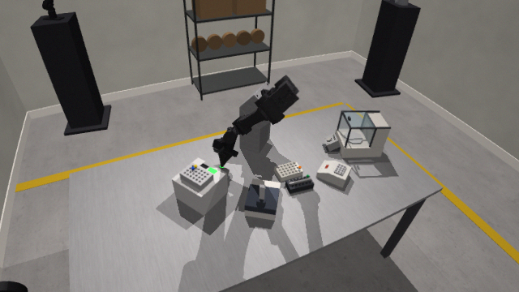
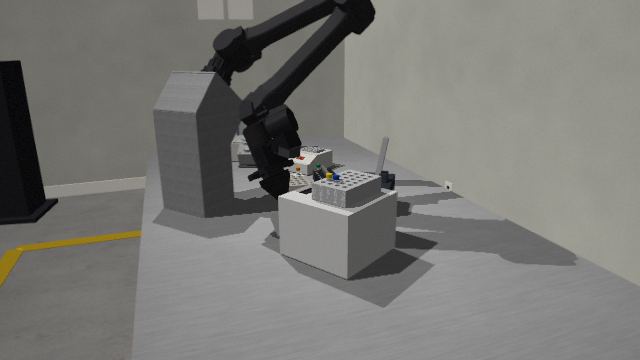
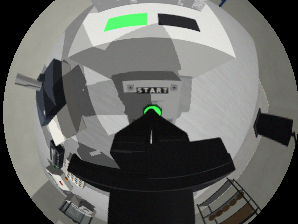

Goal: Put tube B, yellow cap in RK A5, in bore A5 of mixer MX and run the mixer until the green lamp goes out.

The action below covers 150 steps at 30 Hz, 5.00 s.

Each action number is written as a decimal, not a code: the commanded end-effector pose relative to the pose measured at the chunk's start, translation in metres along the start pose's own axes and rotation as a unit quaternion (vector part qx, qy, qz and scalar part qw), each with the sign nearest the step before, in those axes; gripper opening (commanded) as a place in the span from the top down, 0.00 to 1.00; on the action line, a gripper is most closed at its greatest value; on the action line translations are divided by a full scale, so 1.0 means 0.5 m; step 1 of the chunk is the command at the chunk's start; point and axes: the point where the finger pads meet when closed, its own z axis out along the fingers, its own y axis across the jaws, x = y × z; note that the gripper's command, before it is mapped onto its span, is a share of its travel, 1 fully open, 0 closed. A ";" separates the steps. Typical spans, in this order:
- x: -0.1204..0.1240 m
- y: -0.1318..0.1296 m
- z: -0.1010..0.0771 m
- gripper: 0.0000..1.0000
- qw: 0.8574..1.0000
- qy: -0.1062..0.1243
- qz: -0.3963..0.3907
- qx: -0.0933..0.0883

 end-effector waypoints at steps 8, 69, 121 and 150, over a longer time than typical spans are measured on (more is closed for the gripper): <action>0.007 0.000 0.027 1.00 1.000 0.004 0.003 -0.001; 0.002 -0.011 0.008 1.00 1.000 0.002 0.003 0.002; -0.008 -0.002 -0.159 1.00 1.000 -0.006 0.003 0.000; -0.011 0.005 -0.197 1.00 1.000 -0.005 0.013 -0.001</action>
